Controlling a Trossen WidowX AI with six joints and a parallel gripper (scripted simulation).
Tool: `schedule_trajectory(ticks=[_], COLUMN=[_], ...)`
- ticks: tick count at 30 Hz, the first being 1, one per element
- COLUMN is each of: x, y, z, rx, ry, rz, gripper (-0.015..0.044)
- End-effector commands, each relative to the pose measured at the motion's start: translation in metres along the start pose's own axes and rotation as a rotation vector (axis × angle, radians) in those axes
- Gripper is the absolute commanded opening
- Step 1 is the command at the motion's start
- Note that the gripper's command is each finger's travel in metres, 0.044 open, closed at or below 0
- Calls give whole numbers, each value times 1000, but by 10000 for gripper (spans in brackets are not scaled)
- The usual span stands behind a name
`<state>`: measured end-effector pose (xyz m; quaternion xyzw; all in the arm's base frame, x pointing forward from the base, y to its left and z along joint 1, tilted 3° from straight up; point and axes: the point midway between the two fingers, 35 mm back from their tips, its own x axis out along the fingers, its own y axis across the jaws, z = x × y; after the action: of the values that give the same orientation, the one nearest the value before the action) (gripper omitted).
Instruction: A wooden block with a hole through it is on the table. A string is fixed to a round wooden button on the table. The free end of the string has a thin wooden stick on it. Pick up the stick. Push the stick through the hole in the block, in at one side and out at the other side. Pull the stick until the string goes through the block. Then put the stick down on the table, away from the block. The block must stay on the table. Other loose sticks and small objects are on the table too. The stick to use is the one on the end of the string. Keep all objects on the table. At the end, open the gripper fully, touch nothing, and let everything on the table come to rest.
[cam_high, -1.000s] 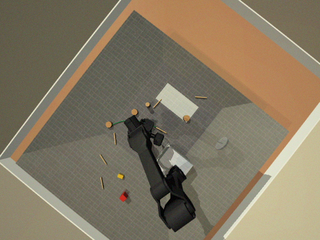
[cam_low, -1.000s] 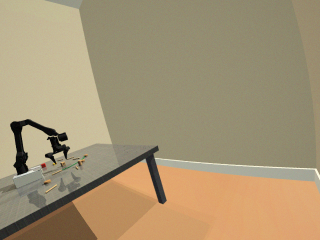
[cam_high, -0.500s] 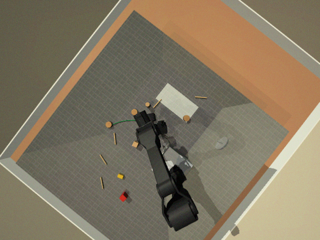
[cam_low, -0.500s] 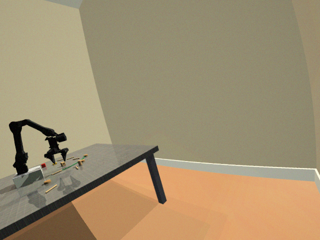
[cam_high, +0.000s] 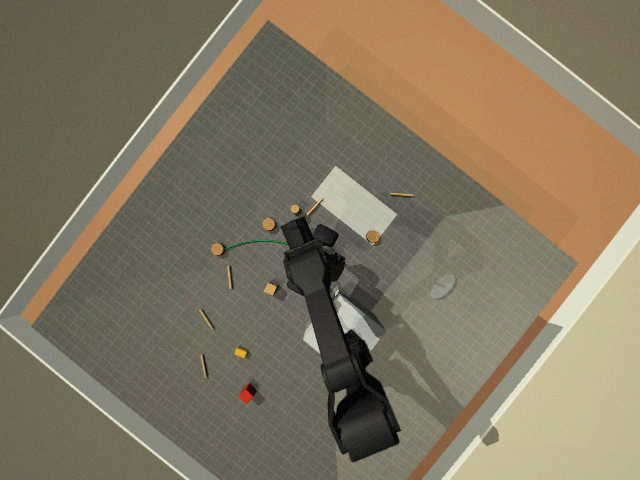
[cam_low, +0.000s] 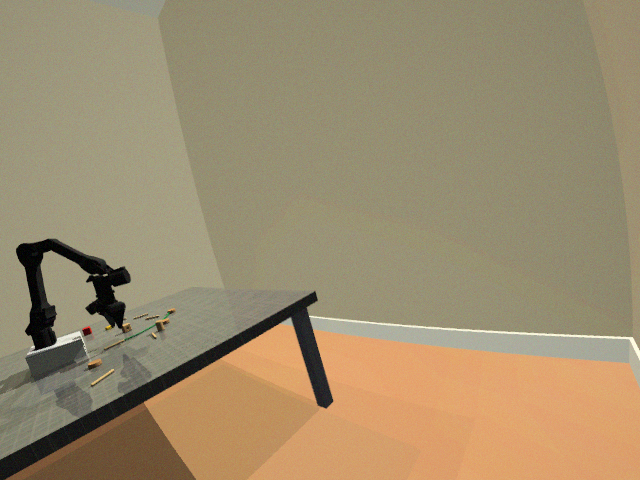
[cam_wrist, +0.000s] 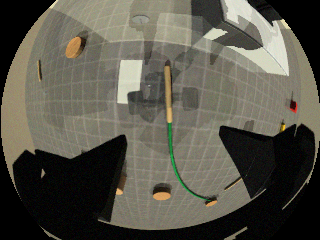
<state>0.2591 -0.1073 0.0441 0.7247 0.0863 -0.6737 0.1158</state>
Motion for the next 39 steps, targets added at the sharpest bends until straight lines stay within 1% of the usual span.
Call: schedule_trajectory(ticks=[1,12,23,39], x=[1,1,2,28], y=[0,0,0,1], z=[0,0,0,-1], rx=[21,21,21,21], ry=[2,2,2,2], rz=[-3,-3,-3,-3], gripper=[414,125,124,124])
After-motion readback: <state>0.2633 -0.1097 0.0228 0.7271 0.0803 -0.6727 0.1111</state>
